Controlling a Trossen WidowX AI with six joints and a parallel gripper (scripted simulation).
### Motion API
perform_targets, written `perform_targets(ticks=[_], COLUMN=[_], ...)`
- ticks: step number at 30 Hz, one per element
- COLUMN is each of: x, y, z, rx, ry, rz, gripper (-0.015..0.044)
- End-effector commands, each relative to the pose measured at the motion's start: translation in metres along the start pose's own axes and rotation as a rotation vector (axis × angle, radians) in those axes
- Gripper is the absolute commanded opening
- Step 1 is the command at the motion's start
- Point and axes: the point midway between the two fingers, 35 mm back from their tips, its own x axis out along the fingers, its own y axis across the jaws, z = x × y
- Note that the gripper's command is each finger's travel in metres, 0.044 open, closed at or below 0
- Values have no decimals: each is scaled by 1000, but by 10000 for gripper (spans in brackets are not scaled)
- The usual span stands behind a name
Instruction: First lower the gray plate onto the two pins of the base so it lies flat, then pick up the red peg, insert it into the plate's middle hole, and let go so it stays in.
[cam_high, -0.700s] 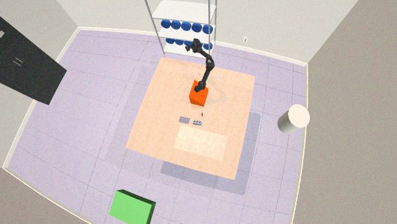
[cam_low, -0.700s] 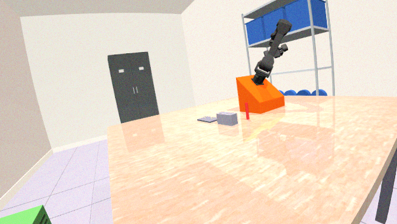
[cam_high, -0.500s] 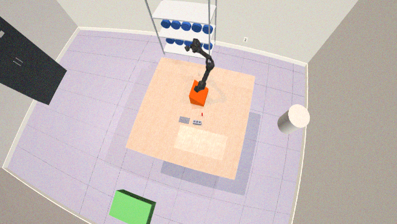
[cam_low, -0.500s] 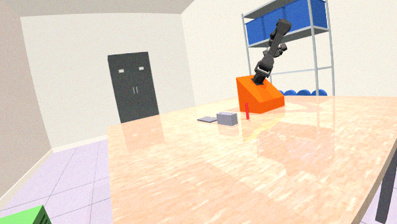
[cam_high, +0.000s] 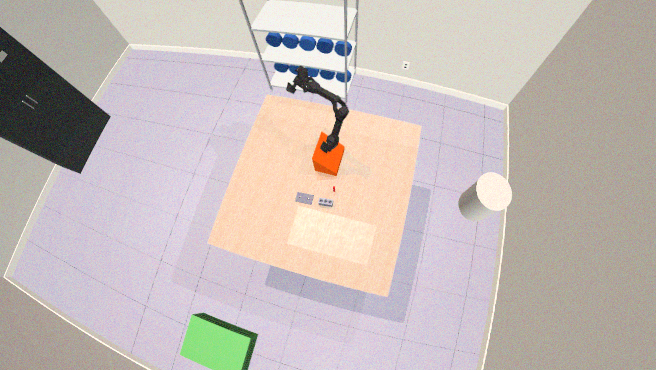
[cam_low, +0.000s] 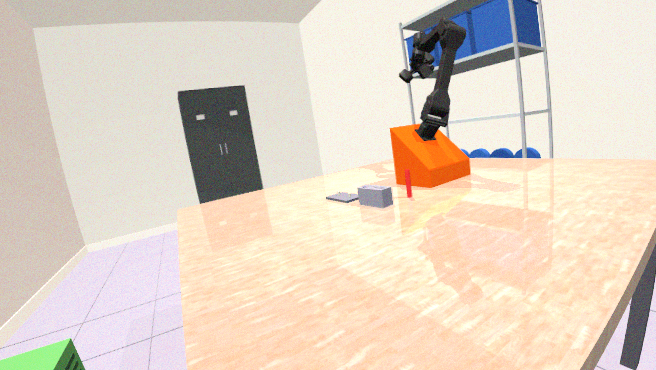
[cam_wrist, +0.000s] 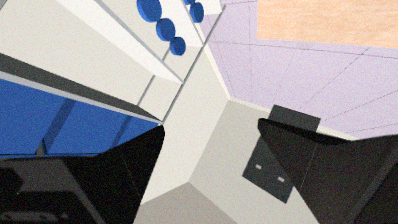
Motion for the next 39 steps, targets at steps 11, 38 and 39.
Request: perform_targets(ticks=[11, 38, 39], x=[-100, -365, -375], y=[-163, -469, -477], z=[-109, -39, -30], rx=[-525, -1691, -1734], ry=[290, 850, 870], rz=[-250, -765, -787], gripper=[440, 440, 440])
